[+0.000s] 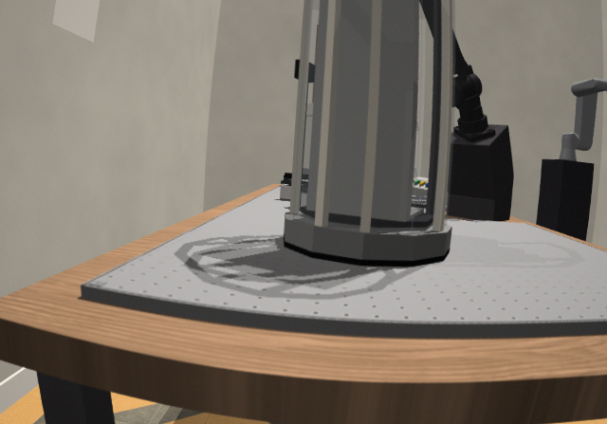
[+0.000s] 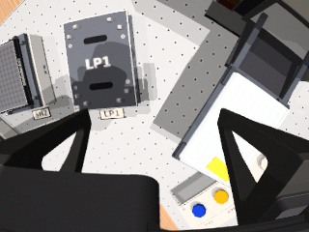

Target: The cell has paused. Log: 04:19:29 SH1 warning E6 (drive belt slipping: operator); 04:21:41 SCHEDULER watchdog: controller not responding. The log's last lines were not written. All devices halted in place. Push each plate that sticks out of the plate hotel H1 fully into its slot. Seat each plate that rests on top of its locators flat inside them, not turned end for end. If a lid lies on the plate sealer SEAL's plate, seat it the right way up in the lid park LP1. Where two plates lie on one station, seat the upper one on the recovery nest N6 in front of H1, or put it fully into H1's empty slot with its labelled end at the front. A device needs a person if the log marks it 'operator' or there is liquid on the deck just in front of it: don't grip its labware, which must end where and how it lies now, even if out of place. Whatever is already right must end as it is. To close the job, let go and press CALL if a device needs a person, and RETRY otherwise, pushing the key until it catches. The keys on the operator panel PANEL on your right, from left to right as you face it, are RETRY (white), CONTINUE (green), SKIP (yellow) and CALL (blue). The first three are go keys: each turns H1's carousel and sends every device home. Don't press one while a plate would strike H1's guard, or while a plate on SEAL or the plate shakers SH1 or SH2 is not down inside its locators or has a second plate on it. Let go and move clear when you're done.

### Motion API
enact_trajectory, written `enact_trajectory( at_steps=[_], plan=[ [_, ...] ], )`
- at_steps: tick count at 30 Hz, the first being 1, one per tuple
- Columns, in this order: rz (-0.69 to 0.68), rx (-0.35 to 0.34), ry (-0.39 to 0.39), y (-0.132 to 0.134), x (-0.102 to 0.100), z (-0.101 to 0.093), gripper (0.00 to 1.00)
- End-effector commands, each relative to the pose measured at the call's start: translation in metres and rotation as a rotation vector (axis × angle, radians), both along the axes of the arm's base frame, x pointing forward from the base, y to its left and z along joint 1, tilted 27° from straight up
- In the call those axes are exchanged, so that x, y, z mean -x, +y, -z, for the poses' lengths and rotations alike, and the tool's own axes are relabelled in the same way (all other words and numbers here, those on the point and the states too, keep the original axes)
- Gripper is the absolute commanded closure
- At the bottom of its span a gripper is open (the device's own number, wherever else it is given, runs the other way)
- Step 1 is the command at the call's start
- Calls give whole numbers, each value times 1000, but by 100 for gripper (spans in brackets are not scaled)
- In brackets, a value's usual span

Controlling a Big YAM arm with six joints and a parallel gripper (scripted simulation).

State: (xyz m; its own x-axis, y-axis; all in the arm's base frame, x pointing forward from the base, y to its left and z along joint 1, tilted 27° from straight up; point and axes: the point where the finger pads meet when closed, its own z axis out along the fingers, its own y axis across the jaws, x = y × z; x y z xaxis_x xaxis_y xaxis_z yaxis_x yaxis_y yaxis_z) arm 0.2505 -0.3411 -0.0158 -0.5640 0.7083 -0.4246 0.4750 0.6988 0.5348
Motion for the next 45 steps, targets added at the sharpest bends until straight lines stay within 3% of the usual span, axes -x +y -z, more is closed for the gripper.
enact_trajectory(
  at_steps=[1,3,5,8,9,10,12,14,15,16,19,25,26,27,28,31,33,34,36,41,42,43,45],
  plan=[
    [-51,38,2,1,-12,-18,0],
    [-35,2,13,19,-12,-17,0],
    [-35,26,2,21,-19,-23,0],
    [-65,6,26,37,-24,-28,0],
    [-111,68,18,22,-36,-45,0],
    [-122,70,23,26,-38,-47,0],
    [-106,13,45,54,-31,-37,0],
    [-106,13,45,54,-31,-37,0],
    [-151,72,36,40,-43,-53,0],
    [-181,82,48,43,-45,-56,0],
    [-194,41,72,75,-39,-48,0],
    [-207,34,88,100,-47,-61,0],
    [-251,96,74,88,-60,-79,0],
    [-262,99,78,92,-61,-81,0],
    [-253,48,104,114,-49,-67,0],
    [-248,44,105,118,-50,-69,0],
    [-294,66,113,127,-51,-73,0],
    [-321,114,101,116,-65,-91,0],
    [-335,77,129,141,-52,-79,0],
    [-318,63,133,164,-54,-89,0],
    [-348,73,144,169,-54,-90,0],
    [-391,130,128,161,-66,-107,0],
    [-389,86,160,183,-53,-96,0]
  ],
)
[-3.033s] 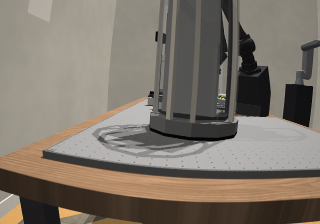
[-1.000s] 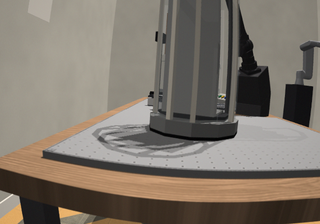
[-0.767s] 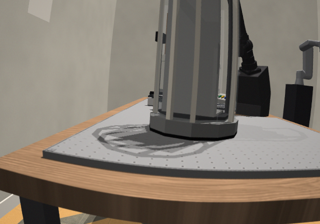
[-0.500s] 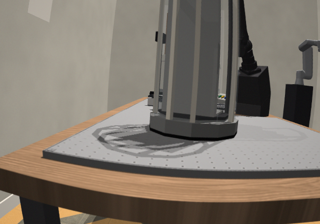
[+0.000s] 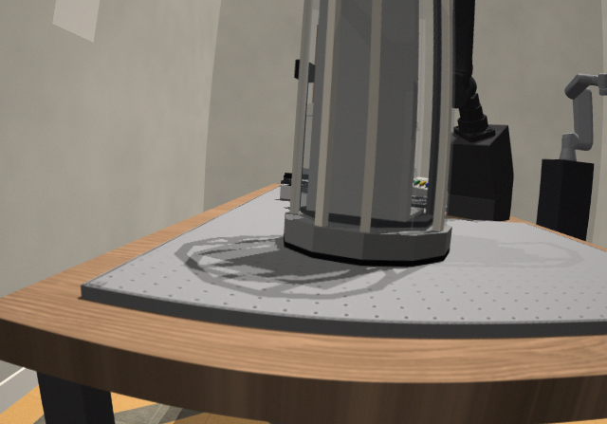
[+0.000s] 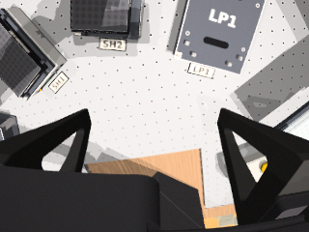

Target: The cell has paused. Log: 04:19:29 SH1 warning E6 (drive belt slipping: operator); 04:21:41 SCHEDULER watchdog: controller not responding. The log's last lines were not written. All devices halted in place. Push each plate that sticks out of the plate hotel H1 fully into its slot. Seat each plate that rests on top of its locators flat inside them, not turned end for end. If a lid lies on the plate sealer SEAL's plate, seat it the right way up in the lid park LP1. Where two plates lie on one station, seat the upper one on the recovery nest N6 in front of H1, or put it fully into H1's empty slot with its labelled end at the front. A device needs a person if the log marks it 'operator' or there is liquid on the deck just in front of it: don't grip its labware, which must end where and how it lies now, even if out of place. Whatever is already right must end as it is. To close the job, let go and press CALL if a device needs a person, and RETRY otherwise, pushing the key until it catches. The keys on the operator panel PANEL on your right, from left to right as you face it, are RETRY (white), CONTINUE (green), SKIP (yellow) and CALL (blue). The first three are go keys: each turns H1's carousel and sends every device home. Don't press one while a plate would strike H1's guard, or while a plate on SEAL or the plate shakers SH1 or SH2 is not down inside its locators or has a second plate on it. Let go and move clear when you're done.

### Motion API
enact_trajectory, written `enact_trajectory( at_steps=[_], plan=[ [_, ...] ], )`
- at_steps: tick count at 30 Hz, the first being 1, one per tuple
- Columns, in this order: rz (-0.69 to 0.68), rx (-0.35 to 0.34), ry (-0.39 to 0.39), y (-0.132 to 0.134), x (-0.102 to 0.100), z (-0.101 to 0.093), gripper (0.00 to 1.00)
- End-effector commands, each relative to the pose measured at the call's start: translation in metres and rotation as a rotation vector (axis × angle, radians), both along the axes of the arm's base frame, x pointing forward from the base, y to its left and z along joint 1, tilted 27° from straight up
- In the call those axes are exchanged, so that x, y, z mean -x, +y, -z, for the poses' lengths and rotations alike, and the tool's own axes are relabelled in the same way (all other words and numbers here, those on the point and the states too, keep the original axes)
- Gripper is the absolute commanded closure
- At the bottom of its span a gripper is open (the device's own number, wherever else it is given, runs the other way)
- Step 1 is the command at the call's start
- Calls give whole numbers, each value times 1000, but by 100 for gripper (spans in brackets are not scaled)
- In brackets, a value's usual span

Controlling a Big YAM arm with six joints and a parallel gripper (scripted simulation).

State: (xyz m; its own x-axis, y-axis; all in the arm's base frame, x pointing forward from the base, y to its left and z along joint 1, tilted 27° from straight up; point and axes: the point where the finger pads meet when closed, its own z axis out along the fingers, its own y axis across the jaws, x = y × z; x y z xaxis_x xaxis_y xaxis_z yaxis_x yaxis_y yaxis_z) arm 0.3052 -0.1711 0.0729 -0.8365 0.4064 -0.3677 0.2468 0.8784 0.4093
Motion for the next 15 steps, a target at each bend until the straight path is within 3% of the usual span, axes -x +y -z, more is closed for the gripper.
enact_trajectory(
  at_steps=[1,3,5,7,12,14,15],
  plan=[
    [-13,-1,11,17,2,-9,0],
    [-13,-1,11,17,2,-9,0],
    [-90,62,-10,14,-11,-30,0],
    [-102,33,29,36,6,-15,0],
    [-83,22,35,59,10,-23,0],
    [-161,68,30,63,6,-35,0],
    [-173,61,47,71,13,-29,0]
  ],
)
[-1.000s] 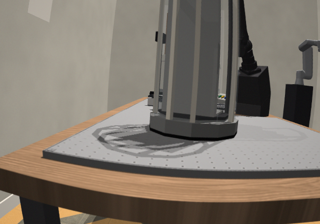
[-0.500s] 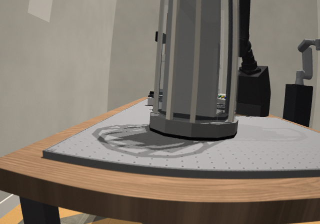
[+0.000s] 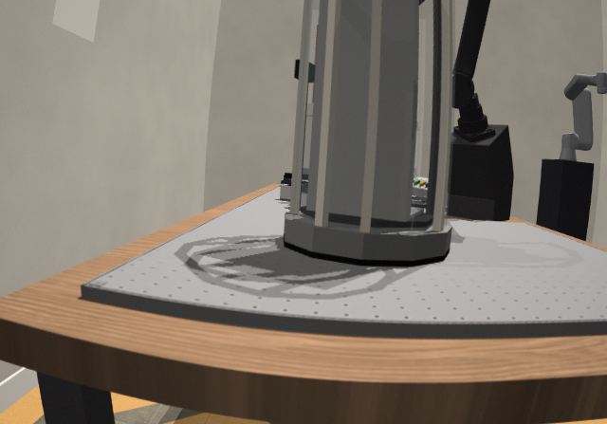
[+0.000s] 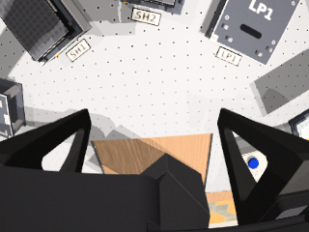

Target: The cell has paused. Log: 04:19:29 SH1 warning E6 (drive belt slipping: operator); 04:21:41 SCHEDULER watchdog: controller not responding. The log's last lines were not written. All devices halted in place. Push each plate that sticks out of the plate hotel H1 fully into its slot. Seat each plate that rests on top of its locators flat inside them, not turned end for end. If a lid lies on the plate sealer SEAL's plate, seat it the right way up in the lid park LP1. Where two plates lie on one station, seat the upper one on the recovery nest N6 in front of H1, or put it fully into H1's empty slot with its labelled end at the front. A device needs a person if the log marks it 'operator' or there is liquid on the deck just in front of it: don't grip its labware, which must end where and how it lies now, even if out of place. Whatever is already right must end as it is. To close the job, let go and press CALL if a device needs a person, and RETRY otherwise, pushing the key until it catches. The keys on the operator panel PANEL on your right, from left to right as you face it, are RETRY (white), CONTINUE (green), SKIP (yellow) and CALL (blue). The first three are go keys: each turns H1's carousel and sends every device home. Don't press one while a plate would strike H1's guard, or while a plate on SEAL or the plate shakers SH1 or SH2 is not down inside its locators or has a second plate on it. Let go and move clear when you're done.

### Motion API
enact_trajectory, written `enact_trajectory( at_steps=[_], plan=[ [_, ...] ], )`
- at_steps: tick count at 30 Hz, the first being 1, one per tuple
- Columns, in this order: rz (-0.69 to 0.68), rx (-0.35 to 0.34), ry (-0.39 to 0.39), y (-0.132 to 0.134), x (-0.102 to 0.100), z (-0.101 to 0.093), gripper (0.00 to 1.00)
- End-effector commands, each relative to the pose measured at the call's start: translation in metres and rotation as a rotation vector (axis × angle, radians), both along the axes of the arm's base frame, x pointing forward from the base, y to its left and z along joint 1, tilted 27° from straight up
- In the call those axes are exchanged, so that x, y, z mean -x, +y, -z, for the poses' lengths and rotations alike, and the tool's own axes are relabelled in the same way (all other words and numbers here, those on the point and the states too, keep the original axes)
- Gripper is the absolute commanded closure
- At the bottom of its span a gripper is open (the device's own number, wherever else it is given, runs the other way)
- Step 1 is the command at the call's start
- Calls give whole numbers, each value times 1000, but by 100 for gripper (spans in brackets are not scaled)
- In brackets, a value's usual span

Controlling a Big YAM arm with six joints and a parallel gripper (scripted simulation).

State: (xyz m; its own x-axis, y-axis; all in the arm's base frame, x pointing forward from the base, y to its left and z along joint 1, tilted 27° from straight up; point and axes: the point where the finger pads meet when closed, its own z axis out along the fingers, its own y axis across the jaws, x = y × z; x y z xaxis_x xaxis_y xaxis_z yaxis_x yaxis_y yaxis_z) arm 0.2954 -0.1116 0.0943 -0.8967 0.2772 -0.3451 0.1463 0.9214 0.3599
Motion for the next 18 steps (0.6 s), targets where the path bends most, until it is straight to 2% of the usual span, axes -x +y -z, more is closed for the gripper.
enact_trajectory(
  at_steps=[1,5,6,7,9,16,17,18],
  plan=[
    [-24,3,13,17,6,-7,0],
    [-24,3,13,26,9,-10,0],
    [-64,25,10,28,8,-15,0],
    [-102,62,-17,24,-3,-32,0],
    [-114,40,26,40,16,-14,0],
    [-94,31,32,57,24,-19,0],
    [-92,44,8,48,14,-26,0],
    [-69,27,39,48,23,-17,0]
  ],
)
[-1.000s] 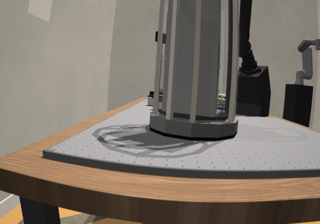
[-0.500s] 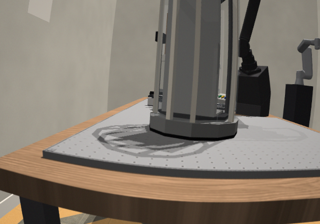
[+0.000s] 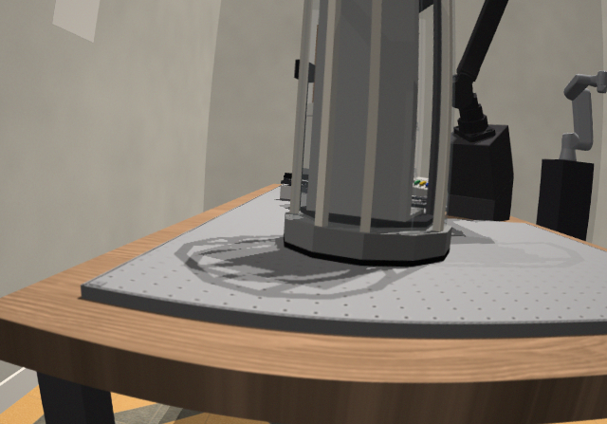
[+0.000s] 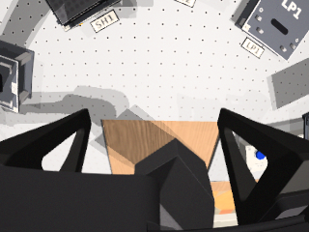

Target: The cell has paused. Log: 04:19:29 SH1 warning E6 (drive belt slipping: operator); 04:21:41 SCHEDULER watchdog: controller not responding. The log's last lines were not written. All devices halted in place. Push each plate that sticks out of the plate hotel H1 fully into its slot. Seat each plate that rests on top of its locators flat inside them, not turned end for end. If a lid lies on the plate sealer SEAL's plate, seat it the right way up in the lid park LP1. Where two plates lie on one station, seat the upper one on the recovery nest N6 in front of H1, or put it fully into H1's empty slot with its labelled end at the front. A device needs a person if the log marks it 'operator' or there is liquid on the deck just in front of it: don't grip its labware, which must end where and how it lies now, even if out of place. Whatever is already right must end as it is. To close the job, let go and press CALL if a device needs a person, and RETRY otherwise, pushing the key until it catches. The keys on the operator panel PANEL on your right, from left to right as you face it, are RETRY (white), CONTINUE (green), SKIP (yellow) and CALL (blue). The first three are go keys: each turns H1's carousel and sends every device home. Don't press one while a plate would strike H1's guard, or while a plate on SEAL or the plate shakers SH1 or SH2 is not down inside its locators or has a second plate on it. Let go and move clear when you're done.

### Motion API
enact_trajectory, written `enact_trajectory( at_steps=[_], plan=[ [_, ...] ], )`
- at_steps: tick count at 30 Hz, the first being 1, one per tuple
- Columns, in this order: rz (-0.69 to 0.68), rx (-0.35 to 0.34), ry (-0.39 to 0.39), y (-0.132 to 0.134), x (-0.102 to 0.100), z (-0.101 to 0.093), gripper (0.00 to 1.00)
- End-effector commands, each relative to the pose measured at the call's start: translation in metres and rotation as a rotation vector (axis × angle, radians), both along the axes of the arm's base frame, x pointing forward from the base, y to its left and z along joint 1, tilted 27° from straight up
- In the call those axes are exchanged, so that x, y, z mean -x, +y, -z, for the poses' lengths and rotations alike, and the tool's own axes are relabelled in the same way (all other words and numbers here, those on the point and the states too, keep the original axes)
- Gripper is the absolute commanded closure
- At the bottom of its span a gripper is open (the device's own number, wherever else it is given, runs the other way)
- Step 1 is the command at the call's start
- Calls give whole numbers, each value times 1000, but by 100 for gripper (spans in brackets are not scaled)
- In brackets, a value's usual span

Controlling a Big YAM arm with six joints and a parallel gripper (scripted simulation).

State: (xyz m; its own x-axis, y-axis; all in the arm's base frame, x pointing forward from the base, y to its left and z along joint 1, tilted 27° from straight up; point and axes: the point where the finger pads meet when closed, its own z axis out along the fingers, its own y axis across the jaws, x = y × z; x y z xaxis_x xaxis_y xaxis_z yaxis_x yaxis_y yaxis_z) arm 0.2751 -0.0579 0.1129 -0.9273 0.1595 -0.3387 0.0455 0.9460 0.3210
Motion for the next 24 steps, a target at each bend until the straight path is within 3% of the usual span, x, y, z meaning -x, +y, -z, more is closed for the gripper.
enact_trajectory(
  at_steps=[1,4,5,11,19,24],
  plan=[
    [45,-15,30,-5,3,3,0],
    [44,-15,29,-5,3,3,0],
    [22,4,-10,-5,-6,-8,0],
    [22,4,-10,-5,-6,-8,0],
    [280,-92,46,-41,-19,-8,0],
    [316,-108,58,-52,-20,-5,0]
  ],
)
